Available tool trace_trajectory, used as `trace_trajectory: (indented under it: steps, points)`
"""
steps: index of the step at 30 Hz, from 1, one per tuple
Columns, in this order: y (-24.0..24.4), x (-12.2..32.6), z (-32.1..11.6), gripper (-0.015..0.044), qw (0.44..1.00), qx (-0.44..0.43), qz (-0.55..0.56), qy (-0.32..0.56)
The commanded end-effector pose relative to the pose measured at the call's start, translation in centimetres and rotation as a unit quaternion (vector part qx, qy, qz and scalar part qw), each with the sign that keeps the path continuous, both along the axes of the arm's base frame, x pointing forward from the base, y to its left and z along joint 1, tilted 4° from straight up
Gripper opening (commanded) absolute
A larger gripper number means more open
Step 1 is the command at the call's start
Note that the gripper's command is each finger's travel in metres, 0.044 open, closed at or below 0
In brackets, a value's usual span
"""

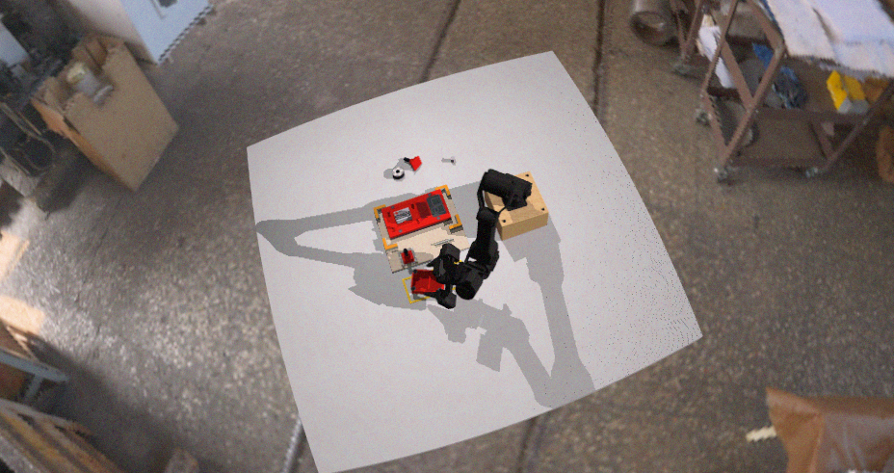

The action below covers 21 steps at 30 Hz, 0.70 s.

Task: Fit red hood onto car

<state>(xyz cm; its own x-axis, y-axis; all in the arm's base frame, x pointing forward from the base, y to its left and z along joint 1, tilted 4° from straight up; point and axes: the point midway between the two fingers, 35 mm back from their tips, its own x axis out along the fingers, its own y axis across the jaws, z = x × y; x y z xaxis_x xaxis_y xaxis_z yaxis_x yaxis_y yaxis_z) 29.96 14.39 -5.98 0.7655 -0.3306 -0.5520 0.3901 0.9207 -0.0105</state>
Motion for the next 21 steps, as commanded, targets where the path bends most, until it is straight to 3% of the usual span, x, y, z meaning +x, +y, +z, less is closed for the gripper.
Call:
trace_trajectory:
  steps: [1, 21]
  points:
    - [-0.04, 0.00, -0.21, 0.0440, 1.000, 0.000, -0.002, -0.002]
    - [-0.04, -0.07, -1.20, 0.0440, 1.000, 0.000, -0.002, -0.002]
